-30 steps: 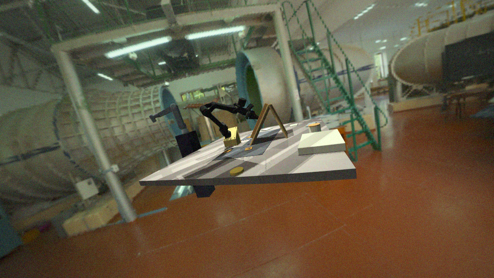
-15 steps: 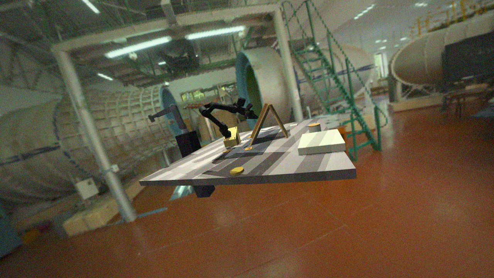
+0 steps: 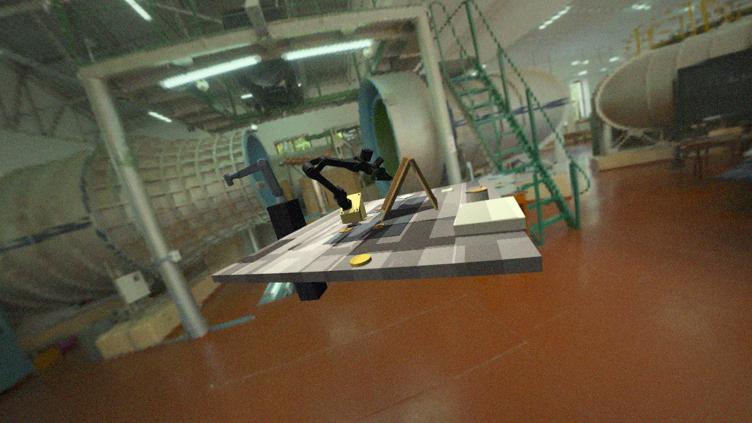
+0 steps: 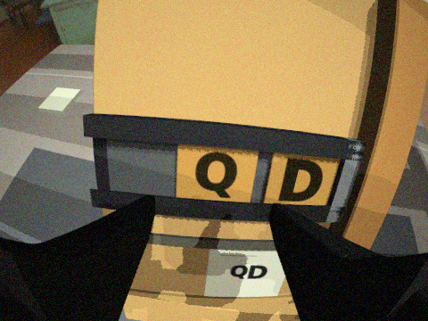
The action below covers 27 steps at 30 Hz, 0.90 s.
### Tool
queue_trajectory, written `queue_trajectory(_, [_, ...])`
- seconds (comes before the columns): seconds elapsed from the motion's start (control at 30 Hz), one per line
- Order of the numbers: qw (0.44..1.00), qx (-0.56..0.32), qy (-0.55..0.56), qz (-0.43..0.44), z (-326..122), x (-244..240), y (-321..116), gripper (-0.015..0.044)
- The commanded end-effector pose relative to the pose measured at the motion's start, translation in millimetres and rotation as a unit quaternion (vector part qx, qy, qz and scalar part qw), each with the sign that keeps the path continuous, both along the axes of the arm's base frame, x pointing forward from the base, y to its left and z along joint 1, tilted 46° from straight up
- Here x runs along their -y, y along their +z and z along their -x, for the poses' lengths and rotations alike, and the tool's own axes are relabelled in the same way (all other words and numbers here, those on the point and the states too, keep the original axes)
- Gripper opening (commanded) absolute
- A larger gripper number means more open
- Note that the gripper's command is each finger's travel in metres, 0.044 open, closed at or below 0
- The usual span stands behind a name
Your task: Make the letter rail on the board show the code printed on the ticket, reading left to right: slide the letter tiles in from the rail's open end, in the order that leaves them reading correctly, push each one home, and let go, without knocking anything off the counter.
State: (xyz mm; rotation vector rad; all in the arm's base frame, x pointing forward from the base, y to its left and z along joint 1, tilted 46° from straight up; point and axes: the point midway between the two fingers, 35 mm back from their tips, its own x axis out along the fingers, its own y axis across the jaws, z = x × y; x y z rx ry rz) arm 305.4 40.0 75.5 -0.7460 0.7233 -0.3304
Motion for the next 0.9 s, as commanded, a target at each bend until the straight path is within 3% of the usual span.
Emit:
queue_trajectory(0.0, [1.0, 0.005, -0.002, -0.002, -1.3, -0.8, 3.0, 0.0295])
queue_trajectory(0.17, [1.0, 0.005, -0.002, -0.002, -1.4, -0.9, 3.3, 0.0295])
queue_trajectory(0.53, [1.0, 0.0, 0.0, 0.0, 0.0, -0.4, 0.7, 0.0006])
queue_trajectory(0.87, [1.0, 0.0, 0.0, 0.0, 0.0, -0.4, 0.7, 0.0])
